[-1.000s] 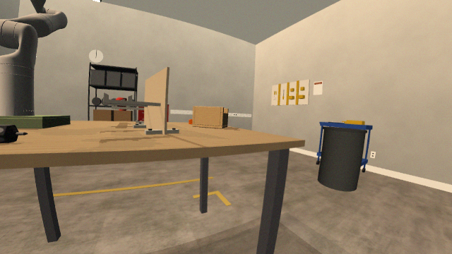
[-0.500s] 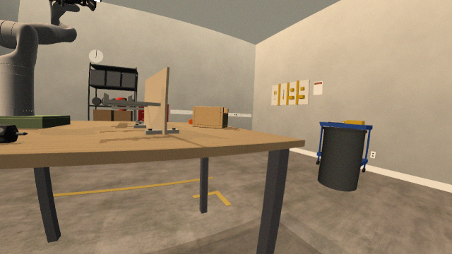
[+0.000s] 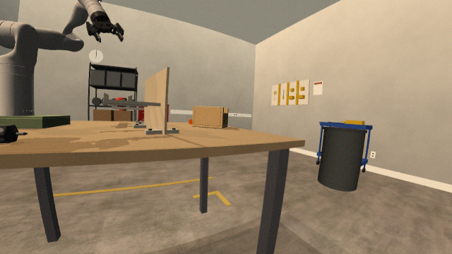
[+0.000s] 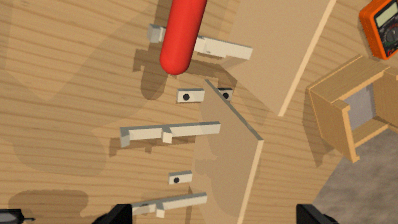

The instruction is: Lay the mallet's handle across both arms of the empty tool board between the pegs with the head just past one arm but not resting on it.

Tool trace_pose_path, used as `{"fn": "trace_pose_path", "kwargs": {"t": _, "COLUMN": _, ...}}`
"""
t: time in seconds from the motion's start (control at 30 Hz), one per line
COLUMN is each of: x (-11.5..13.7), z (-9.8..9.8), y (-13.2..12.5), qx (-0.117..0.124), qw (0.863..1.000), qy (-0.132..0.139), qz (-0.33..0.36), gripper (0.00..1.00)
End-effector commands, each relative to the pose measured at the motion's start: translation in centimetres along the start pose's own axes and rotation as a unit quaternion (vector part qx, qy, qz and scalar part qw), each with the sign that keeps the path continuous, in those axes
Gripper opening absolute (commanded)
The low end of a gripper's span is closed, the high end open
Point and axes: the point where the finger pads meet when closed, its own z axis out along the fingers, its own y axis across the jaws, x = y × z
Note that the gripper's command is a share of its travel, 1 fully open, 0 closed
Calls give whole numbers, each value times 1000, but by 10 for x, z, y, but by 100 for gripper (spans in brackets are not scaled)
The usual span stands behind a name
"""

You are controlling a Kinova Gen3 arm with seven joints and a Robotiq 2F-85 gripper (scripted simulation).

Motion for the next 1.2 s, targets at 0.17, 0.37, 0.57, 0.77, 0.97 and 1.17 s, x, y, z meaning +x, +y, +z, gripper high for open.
{"fn": "trace_pose_path", "kwargs": {"t": 0.17, "x": 74, "z": 41, "y": 35, "qx": 52, "qw": 995, "qy": 78, "qz": 39, "gripper": 100}}
{"fn": "trace_pose_path", "kwargs": {"t": 0.37, "x": 120, "z": 64, "y": 42, "qx": 94, "qw": 986, "qy": 130, "qz": 54, "gripper": 100}}
{"fn": "trace_pose_path", "kwargs": {"t": 0.57, "x": 170, "z": 87, "y": 41, "qx": 153, "qw": 967, "qy": 186, "qz": 81, "gripper": 100}}
{"fn": "trace_pose_path", "kwargs": {"t": 0.77, "x": 191, "z": 96, "y": 39, "qx": 182, "qw": 956, "qy": 210, "qz": 94, "gripper": 100}}
{"fn": "trace_pose_path", "kwargs": {"t": 0.97, "x": 207, "z": 102, "y": 36, "qx": 206, "qw": 946, "qy": 228, "qz": 104, "gripper": 100}}
{"fn": "trace_pose_path", "kwargs": {"t": 1.17, "x": 211, "z": 103, "y": 35, "qx": 212, "qw": 943, "qy": 233, "qz": 108, "gripper": 100}}
